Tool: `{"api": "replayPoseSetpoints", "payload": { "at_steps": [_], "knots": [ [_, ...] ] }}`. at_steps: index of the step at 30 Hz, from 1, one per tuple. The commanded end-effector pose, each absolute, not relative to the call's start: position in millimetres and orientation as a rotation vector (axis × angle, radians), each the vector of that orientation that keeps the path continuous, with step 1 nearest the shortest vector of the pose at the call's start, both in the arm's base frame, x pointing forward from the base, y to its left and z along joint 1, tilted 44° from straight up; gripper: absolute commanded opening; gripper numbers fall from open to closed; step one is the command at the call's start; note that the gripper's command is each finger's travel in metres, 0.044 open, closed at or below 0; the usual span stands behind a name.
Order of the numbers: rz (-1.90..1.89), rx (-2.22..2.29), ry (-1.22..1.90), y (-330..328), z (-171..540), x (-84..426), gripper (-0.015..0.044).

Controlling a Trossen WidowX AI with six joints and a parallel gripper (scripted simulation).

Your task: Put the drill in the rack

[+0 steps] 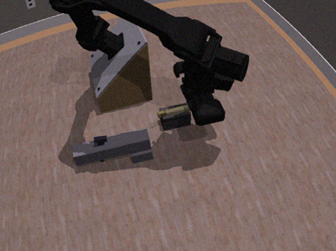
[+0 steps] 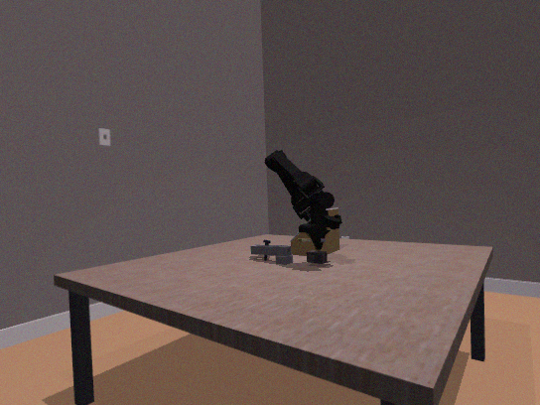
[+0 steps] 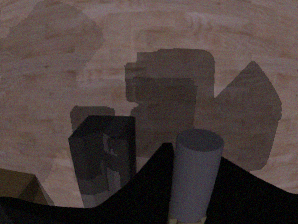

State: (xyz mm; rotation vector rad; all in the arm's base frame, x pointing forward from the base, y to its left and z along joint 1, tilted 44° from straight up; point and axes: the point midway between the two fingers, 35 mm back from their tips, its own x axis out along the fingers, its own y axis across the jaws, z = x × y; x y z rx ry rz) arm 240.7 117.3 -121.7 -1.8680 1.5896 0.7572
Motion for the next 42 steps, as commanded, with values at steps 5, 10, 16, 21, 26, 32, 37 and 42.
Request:
{"api": "replayPoseSetpoints", "payload": {
  "at_steps": [5, 10, 16, 21, 26, 32, 37, 42],
  "knots": [
    [0.758, -1.865, 1.589, 116.8, -125.3, 225.9, 0.0000],
    [0.758, -1.865, 1.589, 116.6, -127.2, 218.0, 0.0000],
    [0.759, -1.865, 1.590, 116.5, -129.4, 208.6, 0.0000],
    [0.760, -1.865, 1.590, 116.4, -131.1, 200.9, 0.0000],
    [0.760, -1.864, 1.590, 116.3, -132.7, 193.2, 0.0000],
    [0.760, -1.865, 1.590, 112.7, -136.9, 193.1, 0.0000],
    [0.760, -1.865, 1.590, 107.5, -143.8, 194.9, 0.0000],
    [0.759, -1.865, 1.590, 102.2, -148.9, 195.2, 0.0000]
  ]
}}
